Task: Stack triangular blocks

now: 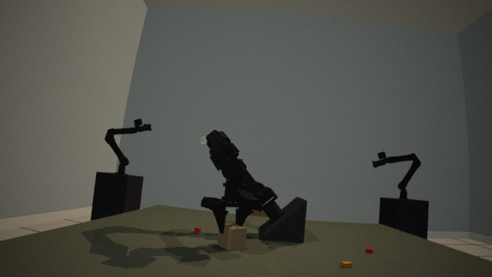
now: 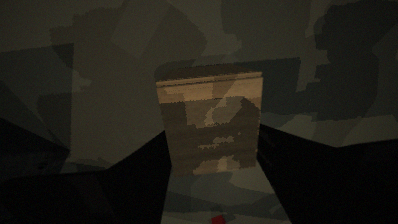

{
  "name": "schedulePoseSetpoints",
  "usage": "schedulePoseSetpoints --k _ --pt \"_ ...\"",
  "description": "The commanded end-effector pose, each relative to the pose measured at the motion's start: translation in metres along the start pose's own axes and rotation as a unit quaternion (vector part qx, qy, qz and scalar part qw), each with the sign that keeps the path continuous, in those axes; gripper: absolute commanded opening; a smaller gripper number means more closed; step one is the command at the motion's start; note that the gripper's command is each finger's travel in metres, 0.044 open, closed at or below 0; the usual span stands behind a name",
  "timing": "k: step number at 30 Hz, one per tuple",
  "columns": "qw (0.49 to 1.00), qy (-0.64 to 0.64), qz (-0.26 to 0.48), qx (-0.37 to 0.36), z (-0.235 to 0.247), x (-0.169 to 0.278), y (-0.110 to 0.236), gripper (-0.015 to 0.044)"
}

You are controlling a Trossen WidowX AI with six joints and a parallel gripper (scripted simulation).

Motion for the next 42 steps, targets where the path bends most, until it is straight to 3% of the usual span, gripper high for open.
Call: schedulePoseSetpoints --k 1,21,37,42 --pt "1.0 0.003 0.001 0.002 0.0 0.0 -0.0003 0.0" --pt "1.0 0.001 0.001 0.003 0.0003 -0.0004 -0.0015 0.0" --pt "1.0 -0.001 0.0 0.0 0.0002 -0.0004 -0.0013 0.042" --pt "1.0 -0.001 0.0 0.0 0.0002 -0.0004 -0.0013 0.044"
Point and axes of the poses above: the point midway between the two fingers, 35 mm back from their tips, its own y axis back along the fingers, its own z axis across the jaws, x = y × z, the point moved 9 cm from there along y, back along the fingers, and after that the axes turned 6 degrees about -y, right-handed, at the moved point
